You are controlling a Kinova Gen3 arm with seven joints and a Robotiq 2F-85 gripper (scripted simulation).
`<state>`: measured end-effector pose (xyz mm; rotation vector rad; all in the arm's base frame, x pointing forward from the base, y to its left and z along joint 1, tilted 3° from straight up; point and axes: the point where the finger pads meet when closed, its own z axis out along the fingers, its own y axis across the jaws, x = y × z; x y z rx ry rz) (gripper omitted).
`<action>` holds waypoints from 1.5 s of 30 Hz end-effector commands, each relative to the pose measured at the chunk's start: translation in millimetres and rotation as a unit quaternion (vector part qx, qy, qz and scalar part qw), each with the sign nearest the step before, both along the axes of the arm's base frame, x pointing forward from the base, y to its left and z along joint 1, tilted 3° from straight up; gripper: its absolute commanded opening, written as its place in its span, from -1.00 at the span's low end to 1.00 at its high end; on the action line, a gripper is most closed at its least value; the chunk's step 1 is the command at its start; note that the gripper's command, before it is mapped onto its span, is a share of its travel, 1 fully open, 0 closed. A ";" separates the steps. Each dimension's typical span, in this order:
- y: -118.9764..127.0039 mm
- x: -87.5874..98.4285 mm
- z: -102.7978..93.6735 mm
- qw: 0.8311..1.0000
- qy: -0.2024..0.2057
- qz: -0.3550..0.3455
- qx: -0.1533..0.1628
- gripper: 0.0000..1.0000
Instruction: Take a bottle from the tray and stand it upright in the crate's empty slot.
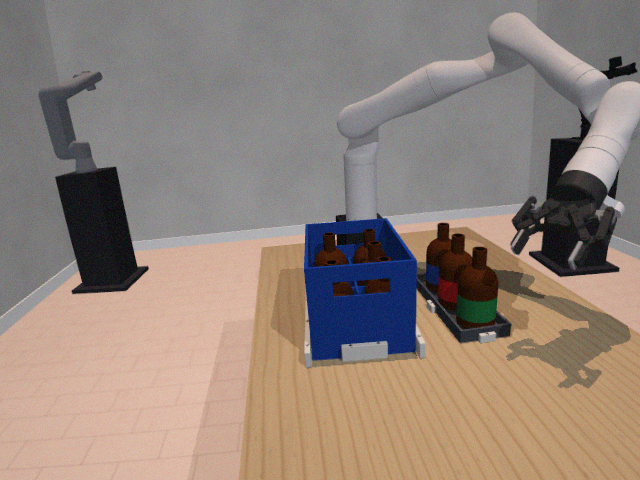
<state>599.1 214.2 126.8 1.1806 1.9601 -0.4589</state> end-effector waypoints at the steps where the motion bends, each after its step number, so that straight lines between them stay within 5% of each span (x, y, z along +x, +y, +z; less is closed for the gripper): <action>1: 0.2 0.4 1.3 1.000 -0.001 0.000 0.001 1.00; 18: 0.3 0.4 2.5 1.000 -0.001 0.000 0.001 1.00; 25: -1.2 -6.2 99.7 1.000 -0.001 0.000 0.001 1.00; 39: -4.0 -6.4 100.3 1.000 0.000 -0.002 0.003 1.00; 45: -54.1 -12.1 89.3 0.997 0.019 -0.055 0.045 1.00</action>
